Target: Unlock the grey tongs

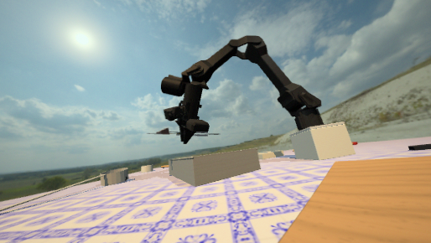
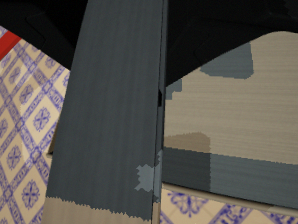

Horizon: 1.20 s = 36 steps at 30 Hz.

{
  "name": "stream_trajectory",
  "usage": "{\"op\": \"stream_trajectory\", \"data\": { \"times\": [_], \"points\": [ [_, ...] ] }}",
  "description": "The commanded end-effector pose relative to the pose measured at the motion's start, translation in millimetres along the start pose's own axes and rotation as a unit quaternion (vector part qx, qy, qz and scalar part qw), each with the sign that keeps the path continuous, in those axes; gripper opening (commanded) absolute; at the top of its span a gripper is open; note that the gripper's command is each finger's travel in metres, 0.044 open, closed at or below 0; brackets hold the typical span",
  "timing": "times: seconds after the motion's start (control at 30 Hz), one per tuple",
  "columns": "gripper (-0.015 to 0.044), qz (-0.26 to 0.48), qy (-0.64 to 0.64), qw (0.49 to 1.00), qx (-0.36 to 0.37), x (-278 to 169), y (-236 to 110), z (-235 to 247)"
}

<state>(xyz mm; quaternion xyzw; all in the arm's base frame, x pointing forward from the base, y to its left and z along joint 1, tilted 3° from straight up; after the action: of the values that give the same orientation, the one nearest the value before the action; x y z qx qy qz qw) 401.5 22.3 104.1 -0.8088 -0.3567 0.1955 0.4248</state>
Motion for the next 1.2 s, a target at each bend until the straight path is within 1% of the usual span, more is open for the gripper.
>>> {"op": "stream_trajectory", "data": {
  "times": [0.0, 0.3, 0.73, 1.17],
  "points": [
    [-0.015, 0.005, -0.002, 1.0, 0.006, -2, -3, 1],
    [-0.015, 0.005, -0.004, 1.0, 0.019, -1, -2, -1],
    [-0.015, 0.003, -0.011, 0.992, 0.125, 3, 4, -10],
    [-0.015, -0.001, -0.005, 0.972, 0.233, 4, 5, -18]
  ]
}}
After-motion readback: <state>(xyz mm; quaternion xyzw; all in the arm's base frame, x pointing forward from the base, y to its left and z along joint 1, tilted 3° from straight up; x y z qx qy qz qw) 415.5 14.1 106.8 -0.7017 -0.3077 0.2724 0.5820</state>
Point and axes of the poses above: the point midway between the two fingers, 35 mm back from their tips, its own y axis out along the fingers, its own z axis across the jaws, x = y × z, the point moved 5 cm from there along -y, back along the fingers, and after that the axes turned 2 degrees about -y, right-handed, at the moved point
